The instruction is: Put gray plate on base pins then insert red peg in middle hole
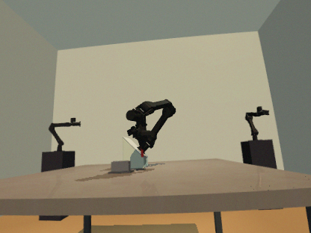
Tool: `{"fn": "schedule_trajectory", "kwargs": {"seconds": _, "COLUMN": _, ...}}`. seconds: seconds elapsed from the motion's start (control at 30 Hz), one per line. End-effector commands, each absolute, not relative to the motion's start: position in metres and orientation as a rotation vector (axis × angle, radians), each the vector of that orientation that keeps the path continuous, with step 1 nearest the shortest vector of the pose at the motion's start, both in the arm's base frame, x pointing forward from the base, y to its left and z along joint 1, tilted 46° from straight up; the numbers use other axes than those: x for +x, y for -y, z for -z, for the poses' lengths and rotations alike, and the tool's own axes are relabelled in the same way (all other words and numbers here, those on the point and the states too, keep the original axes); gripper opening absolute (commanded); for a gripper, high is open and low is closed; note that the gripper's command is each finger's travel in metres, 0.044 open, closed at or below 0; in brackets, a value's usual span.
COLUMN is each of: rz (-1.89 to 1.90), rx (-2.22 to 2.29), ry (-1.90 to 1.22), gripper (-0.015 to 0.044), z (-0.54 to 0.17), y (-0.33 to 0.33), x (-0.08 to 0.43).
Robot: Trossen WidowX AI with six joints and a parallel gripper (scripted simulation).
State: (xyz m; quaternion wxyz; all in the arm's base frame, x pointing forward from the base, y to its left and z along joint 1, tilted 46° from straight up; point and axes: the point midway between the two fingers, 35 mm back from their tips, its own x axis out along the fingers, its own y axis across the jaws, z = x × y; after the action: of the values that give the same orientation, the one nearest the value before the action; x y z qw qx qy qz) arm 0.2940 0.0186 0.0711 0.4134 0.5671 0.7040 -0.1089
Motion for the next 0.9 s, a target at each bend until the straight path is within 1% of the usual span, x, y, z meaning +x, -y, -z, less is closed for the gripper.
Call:
{"fn": "schedule_trajectory", "kwargs": {"seconds": 0.0, "rz": 0.273, "rx": 1.421, "ry": -1.761, "gripper": 0.0000, "z": -0.065, "y": -0.010, "x": 0.301}}
{"fn": "schedule_trajectory", "kwargs": {"seconds": 0.87, "rz": 0.252, "rx": 1.414, "ry": -1.748, "gripper": 0.0000, "z": -0.012, "y": 0.042, "x": 0.334}}
